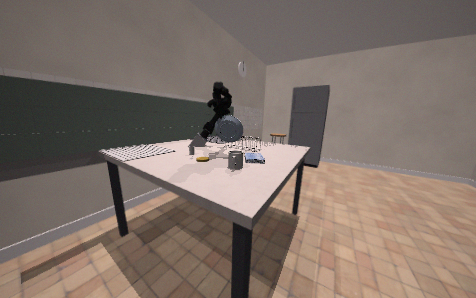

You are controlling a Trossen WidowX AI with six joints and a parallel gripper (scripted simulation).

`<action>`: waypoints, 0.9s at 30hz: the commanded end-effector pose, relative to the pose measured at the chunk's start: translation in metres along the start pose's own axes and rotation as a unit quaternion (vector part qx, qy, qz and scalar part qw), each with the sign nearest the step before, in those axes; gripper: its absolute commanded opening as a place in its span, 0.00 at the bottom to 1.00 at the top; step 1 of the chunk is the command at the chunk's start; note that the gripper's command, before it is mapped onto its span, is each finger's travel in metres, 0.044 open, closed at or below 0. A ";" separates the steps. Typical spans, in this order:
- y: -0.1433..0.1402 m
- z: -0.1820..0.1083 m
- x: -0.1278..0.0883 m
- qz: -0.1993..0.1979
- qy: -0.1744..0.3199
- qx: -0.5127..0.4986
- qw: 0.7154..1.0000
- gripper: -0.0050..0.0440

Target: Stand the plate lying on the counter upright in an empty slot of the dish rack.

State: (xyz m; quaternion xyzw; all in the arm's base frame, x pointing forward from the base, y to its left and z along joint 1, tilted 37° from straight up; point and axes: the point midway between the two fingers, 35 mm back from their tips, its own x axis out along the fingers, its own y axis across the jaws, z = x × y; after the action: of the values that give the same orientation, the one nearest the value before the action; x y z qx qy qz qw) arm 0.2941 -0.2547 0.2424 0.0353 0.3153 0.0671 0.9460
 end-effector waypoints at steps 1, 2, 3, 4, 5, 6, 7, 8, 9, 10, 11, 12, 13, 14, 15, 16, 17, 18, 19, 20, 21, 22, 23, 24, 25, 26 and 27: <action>-0.002 0.004 -0.011 -0.008 -0.024 -0.047 0.999 0.10; -0.003 0.004 -0.012 -0.009 -0.028 -0.063 0.998 0.10; -0.003 0.005 -0.013 -0.011 -0.033 -0.080 0.996 0.10; -0.003 0.005 -0.014 -0.012 -0.038 -0.096 0.995 0.10; -0.004 0.005 -0.015 -0.013 -0.042 -0.112 0.993 0.10; -0.004 0.005 -0.016 -0.015 -0.047 -0.128 0.991 0.10; -0.004 0.005 -0.018 -0.017 -0.051 -0.144 0.988 0.10; -0.005 0.006 -0.019 -0.018 -0.055 -0.158 0.986 0.10; -0.005 0.006 -0.019 -0.019 -0.057 -0.165 0.984 0.10; -0.005 0.006 -0.019 -0.019 -0.058 -0.168 0.984 0.10; -0.005 0.006 -0.019 -0.019 -0.058 -0.168 0.984 0.10; -0.005 0.006 -0.019 -0.019 -0.058 -0.168 0.984 0.10; -0.005 0.006 -0.019 -0.019 -0.058 -0.168 0.984 0.10; -0.005 0.006 -0.019 -0.019 -0.058 -0.168 0.984 0.10; -0.005 0.006 -0.019 -0.019 -0.058 -0.168 0.984 0.10; -0.005 0.006 -0.019 -0.019 -0.058 -0.168 0.984 0.10; -0.005 0.006 -0.019 -0.019 -0.058 -0.168 0.984 0.10; -0.005 0.006 -0.019 -0.019 -0.058 -0.168 0.984 0.10; -0.005 0.006 -0.019 -0.019 -0.058 -0.168 0.984 0.10; -0.005 0.006 -0.019 -0.019 -0.058 -0.168 0.984 0.10; -0.005 0.006 -0.019 -0.019 -0.058 -0.168 0.984 0.10; -0.005 0.006 -0.019 -0.019 -0.058 -0.168 0.984 0.10; -0.005 0.006 -0.019 -0.019 -0.058 -0.168 0.984 0.10; -0.005 0.006 -0.019 -0.019 -0.058 -0.168 0.984 0.10; -0.005 0.006 -0.019 -0.019 -0.058 -0.168 0.984 0.10; -0.005 0.006 -0.019 -0.019 -0.058 -0.168 0.984 0.10; -0.005 0.006 -0.019 -0.019 -0.058 -0.168 0.984 0.10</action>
State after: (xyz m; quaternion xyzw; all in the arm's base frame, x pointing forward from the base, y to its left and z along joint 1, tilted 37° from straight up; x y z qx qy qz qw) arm 0.2854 -0.2606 0.2536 -0.1210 0.2512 0.1032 0.9548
